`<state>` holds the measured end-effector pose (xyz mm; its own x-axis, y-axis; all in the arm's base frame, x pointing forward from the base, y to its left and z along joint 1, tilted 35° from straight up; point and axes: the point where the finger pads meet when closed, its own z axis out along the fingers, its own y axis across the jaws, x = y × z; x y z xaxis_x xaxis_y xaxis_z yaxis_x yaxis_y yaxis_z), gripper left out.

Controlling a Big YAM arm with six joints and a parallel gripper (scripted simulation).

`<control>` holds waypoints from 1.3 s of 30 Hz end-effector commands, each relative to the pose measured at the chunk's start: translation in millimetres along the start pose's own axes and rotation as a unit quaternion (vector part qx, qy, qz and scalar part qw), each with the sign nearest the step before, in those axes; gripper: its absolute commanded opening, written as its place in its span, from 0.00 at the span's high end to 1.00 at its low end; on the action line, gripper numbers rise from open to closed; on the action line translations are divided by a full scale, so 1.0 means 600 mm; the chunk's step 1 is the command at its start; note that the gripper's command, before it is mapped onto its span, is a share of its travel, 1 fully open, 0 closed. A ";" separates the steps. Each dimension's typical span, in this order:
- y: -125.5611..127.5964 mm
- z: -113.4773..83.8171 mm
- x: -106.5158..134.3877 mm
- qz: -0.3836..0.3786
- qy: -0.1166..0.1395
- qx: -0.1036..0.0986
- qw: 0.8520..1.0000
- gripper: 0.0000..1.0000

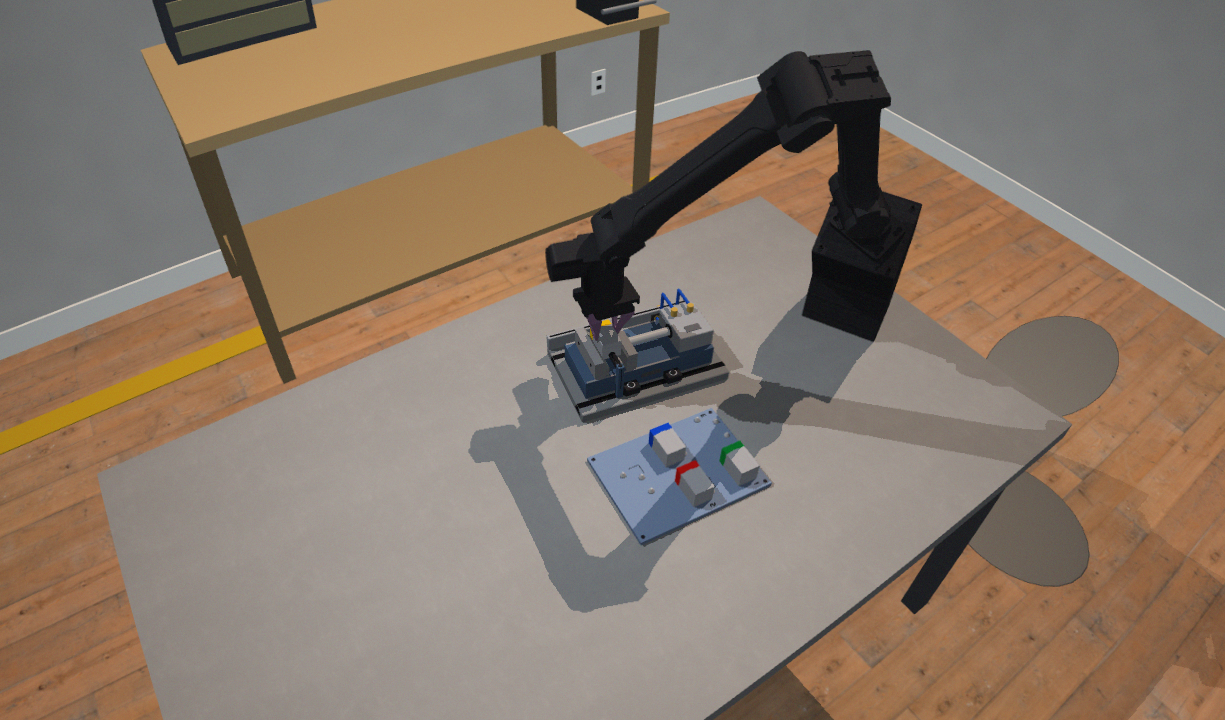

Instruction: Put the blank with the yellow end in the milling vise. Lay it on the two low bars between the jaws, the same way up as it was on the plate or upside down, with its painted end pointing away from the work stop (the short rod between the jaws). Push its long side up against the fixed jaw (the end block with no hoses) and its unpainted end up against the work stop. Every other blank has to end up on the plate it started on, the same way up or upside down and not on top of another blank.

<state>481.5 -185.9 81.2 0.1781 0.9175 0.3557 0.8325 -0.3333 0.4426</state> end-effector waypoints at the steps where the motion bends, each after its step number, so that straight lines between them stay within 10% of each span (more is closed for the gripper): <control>1: 0.029 -0.018 0.006 -0.006 -0.004 -0.020 1.000 1.00; 39: 0.032 -0.020 0.009 -0.008 -0.004 -0.021 1.000 1.00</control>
<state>481.6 -185.6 81.1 0.1790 0.9171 0.3561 0.8324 -0.3341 0.4421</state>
